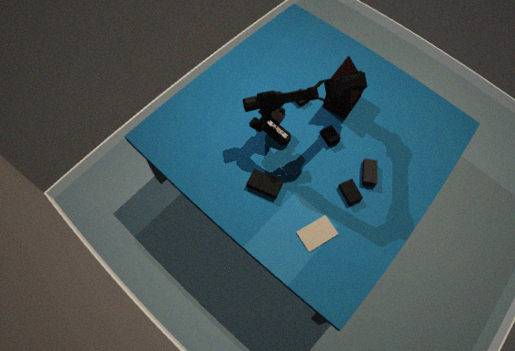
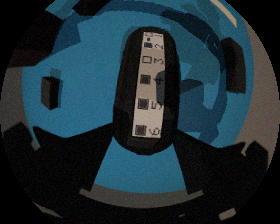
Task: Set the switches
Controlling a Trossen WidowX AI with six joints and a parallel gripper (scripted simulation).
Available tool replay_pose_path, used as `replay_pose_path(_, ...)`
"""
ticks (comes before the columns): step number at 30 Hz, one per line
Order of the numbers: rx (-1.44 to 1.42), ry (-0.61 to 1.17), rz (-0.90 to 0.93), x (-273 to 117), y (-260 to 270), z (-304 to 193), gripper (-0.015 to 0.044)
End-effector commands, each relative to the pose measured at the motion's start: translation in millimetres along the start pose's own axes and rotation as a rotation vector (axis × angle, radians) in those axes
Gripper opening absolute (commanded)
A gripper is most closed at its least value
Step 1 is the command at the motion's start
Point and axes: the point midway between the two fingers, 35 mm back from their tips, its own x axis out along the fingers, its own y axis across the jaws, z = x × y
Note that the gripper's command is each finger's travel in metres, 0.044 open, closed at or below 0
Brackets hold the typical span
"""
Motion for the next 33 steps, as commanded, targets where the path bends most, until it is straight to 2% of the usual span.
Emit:
replay_pose_path(1,0.0,-0.01,-0.001,4,-2,2,0.0338)
replay_pose_path(33,-0.001,-0.01,-0.001,28,-2,-6,0.0338)
